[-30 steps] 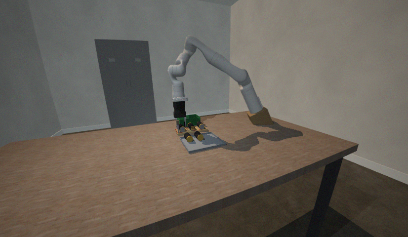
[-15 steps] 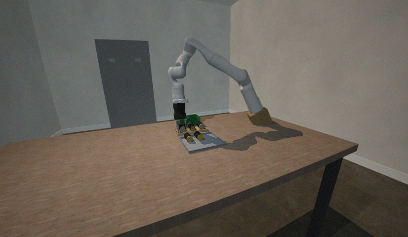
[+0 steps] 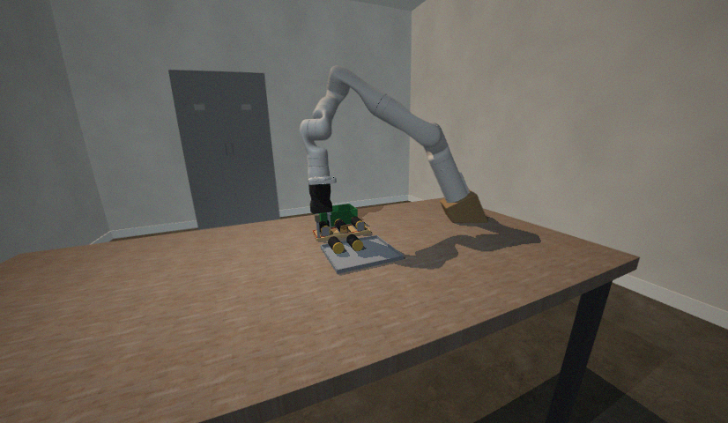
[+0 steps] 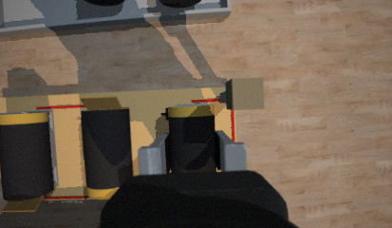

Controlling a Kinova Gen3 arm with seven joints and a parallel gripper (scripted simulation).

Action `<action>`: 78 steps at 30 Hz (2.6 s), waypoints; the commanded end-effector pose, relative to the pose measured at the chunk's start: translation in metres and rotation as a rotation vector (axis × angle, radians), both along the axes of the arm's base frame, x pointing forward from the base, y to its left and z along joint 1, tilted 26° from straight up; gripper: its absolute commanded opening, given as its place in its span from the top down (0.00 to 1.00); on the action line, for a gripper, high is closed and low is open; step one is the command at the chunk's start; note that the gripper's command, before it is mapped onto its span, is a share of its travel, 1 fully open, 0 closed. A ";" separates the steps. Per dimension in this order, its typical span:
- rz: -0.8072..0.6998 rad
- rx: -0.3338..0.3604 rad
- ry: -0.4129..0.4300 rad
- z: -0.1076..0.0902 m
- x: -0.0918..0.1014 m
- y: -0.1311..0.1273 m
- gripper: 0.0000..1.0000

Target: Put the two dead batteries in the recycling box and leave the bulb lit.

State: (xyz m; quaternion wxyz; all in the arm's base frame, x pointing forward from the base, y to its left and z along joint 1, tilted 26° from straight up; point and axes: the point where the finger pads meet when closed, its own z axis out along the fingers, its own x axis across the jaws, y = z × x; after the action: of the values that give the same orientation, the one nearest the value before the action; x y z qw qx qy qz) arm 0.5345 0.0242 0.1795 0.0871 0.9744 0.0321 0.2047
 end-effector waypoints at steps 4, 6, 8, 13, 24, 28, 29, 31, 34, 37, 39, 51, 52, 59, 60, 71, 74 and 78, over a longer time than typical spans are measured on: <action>0.001 0.000 -0.001 0.001 0.000 0.000 0.43; 0.001 0.000 -0.001 0.001 0.000 0.000 0.43; 0.001 0.000 -0.001 0.001 0.000 0.000 0.43; 0.001 0.000 -0.001 0.001 0.000 0.000 0.43; 0.001 0.000 -0.001 0.011 -0.004 0.002 0.43; 0.001 0.000 -0.001 0.019 -0.008 0.004 0.43; 0.001 0.000 -0.001 0.023 -0.010 0.004 0.43; 0.001 0.000 -0.001 0.032 -0.014 0.006 0.43; 0.001 0.000 -0.002 0.040 -0.017 0.007 0.43; 0.001 0.000 -0.001 0.041 -0.018 0.007 0.43; 0.001 0.000 -0.001 0.041 -0.018 0.007 0.43; 0.001 0.000 -0.002 0.061 -0.027 0.011 0.43; 0.001 0.000 -0.002 0.066 -0.029 0.012 0.43; 0.001 0.000 -0.001 0.097 -0.043 0.017 0.43; 0.001 0.000 -0.001 0.097 -0.043 0.017 0.43; 0.001 0.000 -0.001 0.111 -0.049 0.020 0.43; 0.006 -0.003 -0.001 0.111 -0.049 0.020 0.43; 0.013 -0.006 0.001 0.111 -0.049 0.020 0.43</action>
State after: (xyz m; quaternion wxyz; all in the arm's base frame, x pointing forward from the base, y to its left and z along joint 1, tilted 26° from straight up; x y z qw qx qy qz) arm 0.4849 0.0436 0.2896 0.0881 0.9742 0.0380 0.2042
